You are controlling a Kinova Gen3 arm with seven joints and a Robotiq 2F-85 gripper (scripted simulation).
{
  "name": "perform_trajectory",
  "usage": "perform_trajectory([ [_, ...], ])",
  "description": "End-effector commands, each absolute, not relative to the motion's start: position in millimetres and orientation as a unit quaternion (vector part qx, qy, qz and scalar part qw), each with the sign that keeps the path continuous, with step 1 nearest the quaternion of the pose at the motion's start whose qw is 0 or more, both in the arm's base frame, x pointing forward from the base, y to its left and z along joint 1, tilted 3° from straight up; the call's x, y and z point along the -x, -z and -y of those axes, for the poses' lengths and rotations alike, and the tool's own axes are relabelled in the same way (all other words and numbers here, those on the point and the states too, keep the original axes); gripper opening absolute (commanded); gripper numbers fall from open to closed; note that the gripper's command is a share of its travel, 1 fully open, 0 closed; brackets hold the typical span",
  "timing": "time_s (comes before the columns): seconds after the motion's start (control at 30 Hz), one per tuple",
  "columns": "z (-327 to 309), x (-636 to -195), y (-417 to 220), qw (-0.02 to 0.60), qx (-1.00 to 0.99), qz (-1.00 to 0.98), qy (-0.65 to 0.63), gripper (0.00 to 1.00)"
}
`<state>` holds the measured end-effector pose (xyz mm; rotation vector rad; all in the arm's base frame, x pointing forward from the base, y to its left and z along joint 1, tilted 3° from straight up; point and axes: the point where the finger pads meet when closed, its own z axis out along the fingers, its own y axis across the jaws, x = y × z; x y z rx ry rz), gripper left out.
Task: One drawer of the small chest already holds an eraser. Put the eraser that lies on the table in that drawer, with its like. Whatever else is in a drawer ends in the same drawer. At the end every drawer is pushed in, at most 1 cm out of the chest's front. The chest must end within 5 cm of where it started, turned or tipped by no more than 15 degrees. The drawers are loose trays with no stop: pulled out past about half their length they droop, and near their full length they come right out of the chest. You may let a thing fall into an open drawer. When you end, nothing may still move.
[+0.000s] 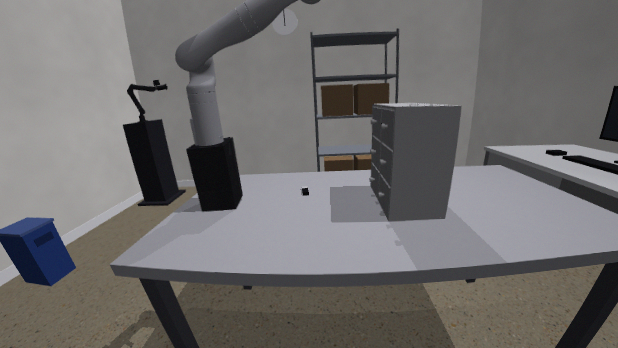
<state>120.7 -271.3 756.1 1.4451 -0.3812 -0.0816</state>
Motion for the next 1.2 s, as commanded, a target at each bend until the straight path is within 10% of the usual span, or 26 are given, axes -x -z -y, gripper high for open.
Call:
perform_trajectory([
  [0.0,277,-130,-746,0.726,-0.666,0.166,0.031,1.0],
  [1.17,314,-196,-645,0.634,-0.762,0.127,-0.03,1.0],
])
